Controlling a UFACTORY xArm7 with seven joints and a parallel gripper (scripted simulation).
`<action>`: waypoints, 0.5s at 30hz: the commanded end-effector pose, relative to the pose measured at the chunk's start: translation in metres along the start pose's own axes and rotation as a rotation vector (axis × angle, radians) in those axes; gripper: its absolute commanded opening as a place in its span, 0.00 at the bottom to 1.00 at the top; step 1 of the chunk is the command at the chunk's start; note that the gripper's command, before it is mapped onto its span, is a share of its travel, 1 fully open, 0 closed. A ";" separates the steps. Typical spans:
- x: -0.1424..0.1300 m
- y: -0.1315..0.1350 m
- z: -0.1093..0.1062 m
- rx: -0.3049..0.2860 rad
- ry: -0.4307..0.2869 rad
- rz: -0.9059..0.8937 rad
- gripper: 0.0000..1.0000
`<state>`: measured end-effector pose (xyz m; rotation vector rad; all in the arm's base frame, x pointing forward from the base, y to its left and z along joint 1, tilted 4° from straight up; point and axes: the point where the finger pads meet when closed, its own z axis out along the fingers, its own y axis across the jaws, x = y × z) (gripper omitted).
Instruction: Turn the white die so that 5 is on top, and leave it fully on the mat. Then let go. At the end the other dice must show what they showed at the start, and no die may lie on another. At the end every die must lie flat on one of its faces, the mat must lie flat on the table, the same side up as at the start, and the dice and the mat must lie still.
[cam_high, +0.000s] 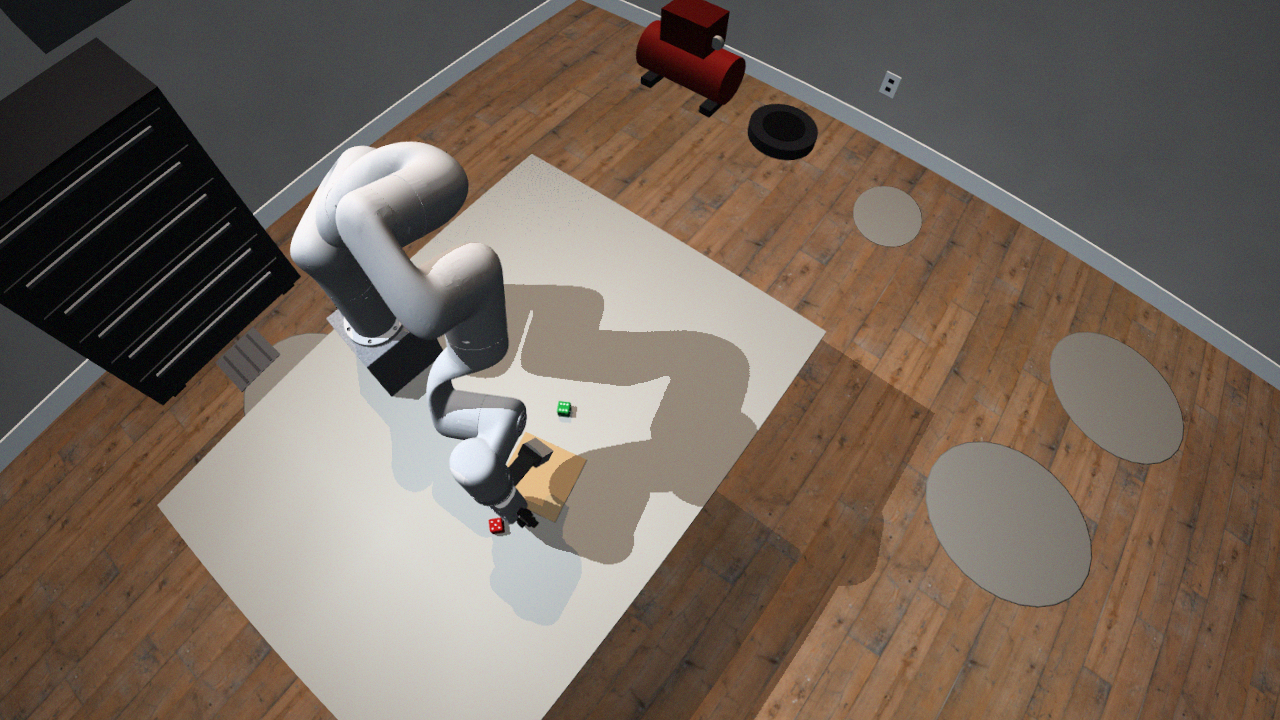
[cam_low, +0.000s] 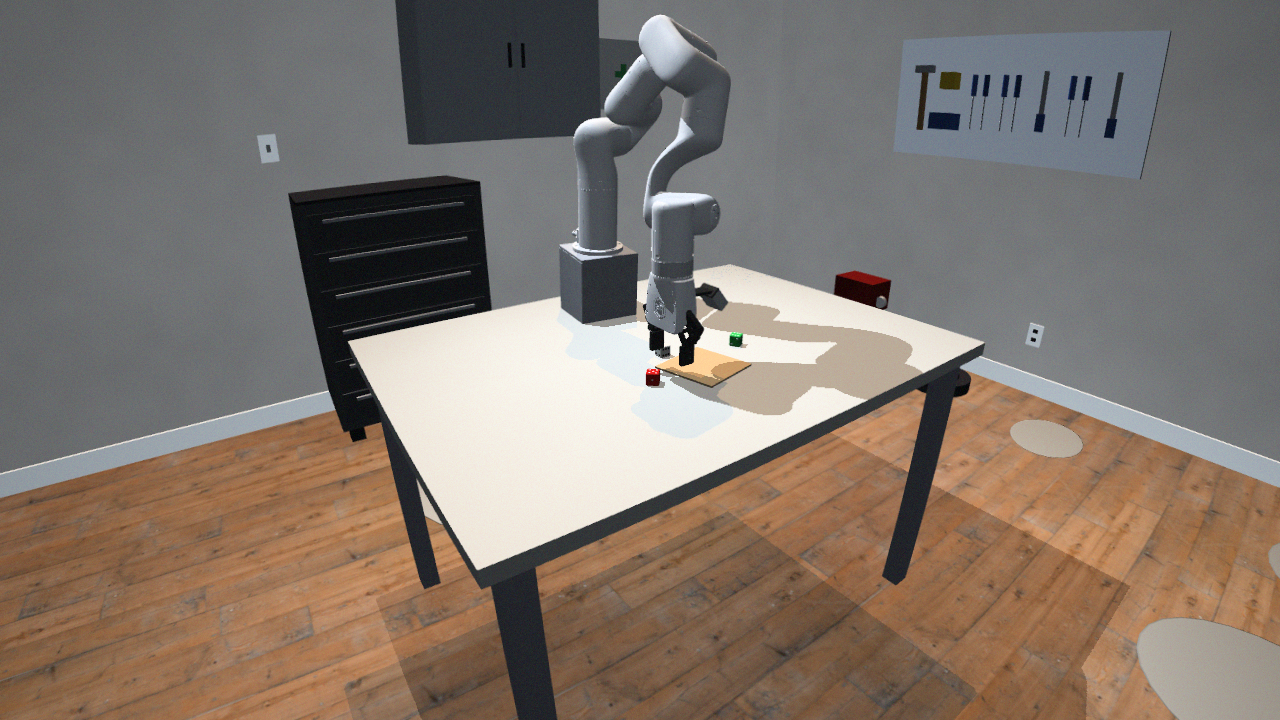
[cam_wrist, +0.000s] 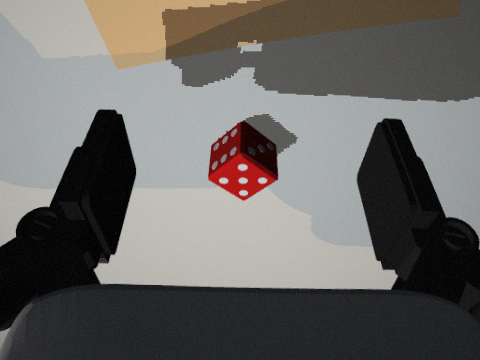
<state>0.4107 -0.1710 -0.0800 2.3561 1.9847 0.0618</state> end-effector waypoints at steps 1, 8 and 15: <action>0.000 0.001 -0.001 -0.003 -0.001 0.000 1.00; 0.012 -0.011 -0.001 -0.003 -0.001 0.000 1.00; 0.046 -0.046 -0.001 -0.003 -0.001 0.000 1.00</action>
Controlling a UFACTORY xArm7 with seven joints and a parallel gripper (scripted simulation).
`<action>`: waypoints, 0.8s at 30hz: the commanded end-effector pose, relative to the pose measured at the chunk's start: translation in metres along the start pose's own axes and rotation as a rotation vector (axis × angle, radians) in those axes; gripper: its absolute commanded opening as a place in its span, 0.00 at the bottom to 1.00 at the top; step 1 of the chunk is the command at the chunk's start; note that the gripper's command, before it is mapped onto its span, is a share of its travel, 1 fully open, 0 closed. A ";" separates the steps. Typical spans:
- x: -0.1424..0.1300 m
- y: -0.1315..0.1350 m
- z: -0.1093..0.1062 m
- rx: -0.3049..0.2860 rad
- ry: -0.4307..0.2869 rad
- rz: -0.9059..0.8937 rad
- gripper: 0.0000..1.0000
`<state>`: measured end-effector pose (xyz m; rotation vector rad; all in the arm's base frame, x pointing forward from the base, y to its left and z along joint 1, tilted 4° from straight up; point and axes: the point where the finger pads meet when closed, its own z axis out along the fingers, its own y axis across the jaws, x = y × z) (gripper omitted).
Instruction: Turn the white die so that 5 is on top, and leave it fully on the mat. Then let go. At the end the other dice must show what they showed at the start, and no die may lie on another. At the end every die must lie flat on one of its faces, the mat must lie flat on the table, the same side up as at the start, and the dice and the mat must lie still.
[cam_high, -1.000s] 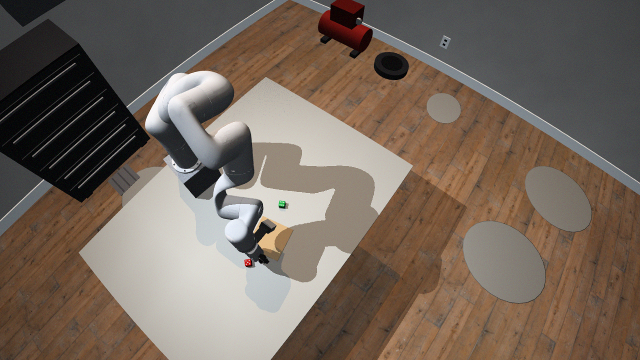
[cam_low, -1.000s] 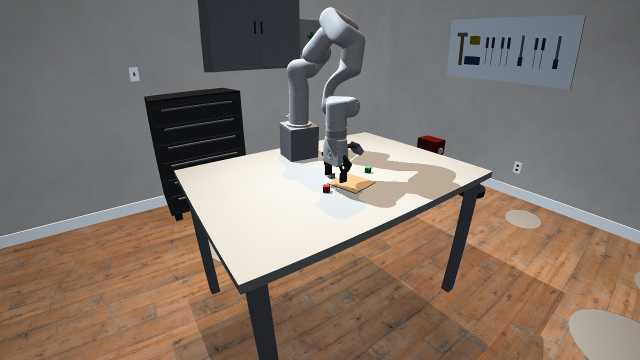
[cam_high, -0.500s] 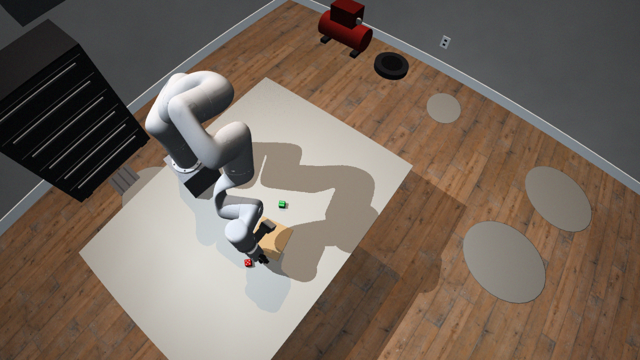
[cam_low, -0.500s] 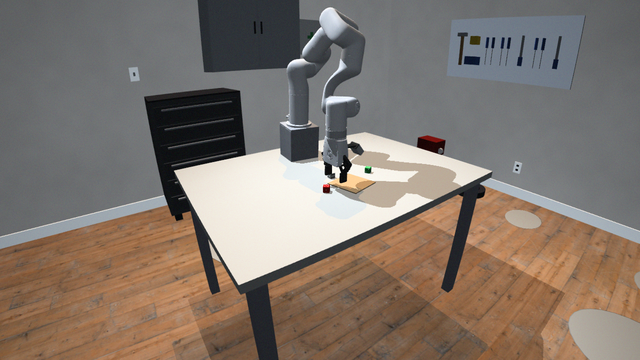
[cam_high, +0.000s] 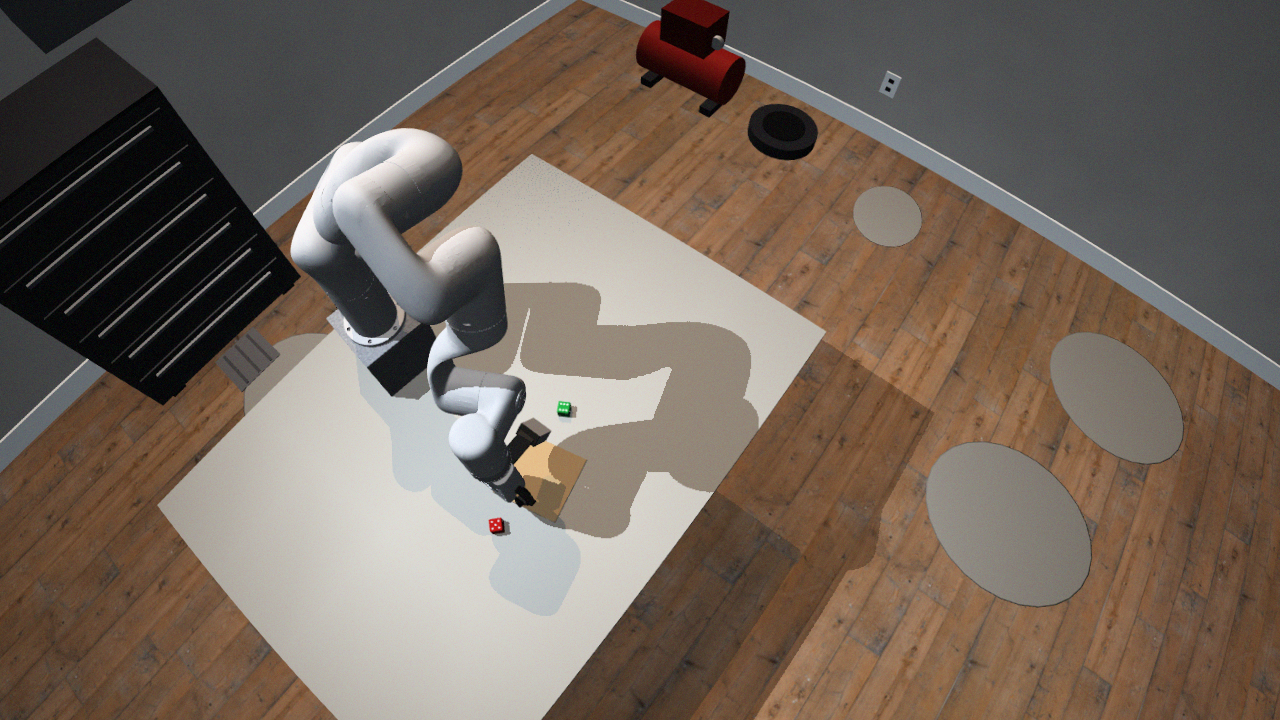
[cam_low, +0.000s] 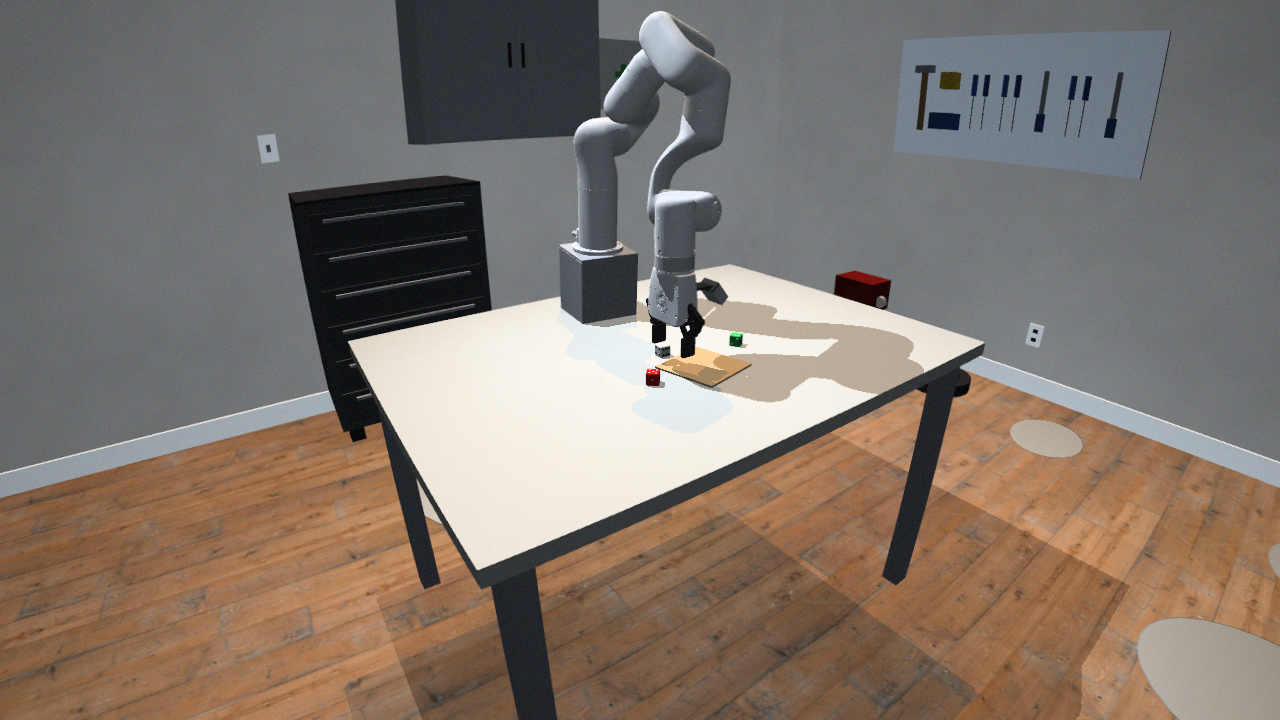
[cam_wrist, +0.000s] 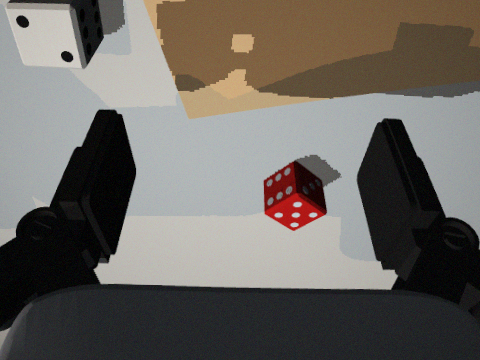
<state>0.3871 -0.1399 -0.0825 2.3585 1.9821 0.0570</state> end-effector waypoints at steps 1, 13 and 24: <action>0.026 -0.025 -0.001 -0.005 0.002 -0.002 1.00; 0.068 -0.067 -0.001 -0.005 0.002 -0.002 1.00; 0.071 -0.070 -0.001 -0.005 0.002 -0.002 1.00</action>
